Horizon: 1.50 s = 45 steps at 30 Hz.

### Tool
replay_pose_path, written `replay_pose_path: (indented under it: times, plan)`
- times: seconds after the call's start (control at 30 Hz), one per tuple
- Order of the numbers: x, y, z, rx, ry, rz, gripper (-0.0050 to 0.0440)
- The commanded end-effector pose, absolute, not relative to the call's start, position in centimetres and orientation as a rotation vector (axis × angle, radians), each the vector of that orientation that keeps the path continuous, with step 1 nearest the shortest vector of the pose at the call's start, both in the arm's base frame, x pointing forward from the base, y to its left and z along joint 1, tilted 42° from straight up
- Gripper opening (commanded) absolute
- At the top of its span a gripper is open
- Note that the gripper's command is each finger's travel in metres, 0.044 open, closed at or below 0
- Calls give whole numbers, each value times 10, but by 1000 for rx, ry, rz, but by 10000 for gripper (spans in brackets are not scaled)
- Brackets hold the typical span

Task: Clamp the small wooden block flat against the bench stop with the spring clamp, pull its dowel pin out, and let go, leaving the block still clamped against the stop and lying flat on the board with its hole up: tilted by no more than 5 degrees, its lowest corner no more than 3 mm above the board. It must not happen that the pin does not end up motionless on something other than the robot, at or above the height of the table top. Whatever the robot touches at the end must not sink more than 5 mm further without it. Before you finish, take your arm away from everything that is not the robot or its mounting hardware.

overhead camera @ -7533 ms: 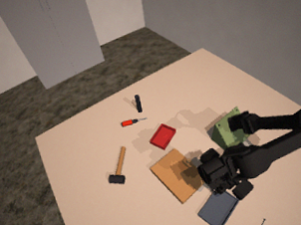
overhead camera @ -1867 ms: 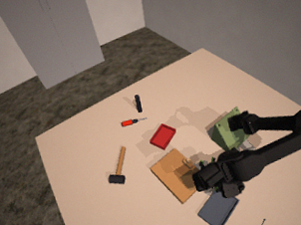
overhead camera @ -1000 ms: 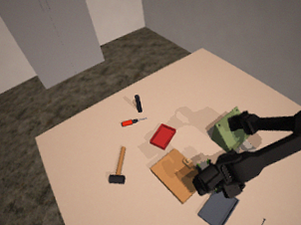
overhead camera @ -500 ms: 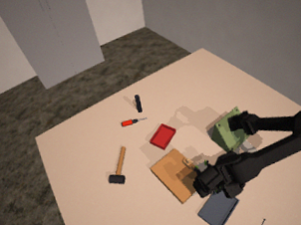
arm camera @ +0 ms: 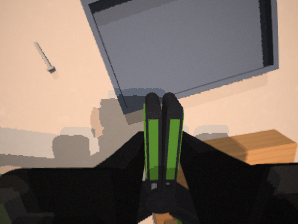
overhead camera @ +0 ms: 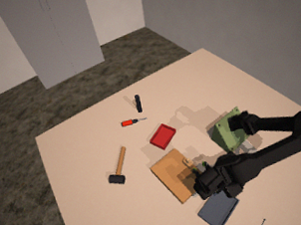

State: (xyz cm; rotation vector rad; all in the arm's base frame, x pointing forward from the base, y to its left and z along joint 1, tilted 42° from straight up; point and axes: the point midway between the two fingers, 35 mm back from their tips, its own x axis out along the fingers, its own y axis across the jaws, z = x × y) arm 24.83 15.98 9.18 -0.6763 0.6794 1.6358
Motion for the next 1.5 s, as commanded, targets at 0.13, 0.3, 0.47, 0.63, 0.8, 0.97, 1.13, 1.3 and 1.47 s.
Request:
replay_pose_path:
  times: [0.13,0.3,0.47,0.63,0.8,0.97,1.13,1.3,1.47]
  plan:
    - [246,162,88,-703,650,1657,0]
    - [245,163,85,-726,623,1672,0]
    - [245,165,83,-750,596,1686,0]
    - [244,166,82,-769,575,1697,0]
    - [243,167,80,-784,557,1705,0]
    - [244,165,78,-787,559,1704,0]
    - [245,162,75,-787,561,1703,0]
    - [246,160,73,-787,561,1703,0]
    - [246,157,70,-788,561,1703,0]
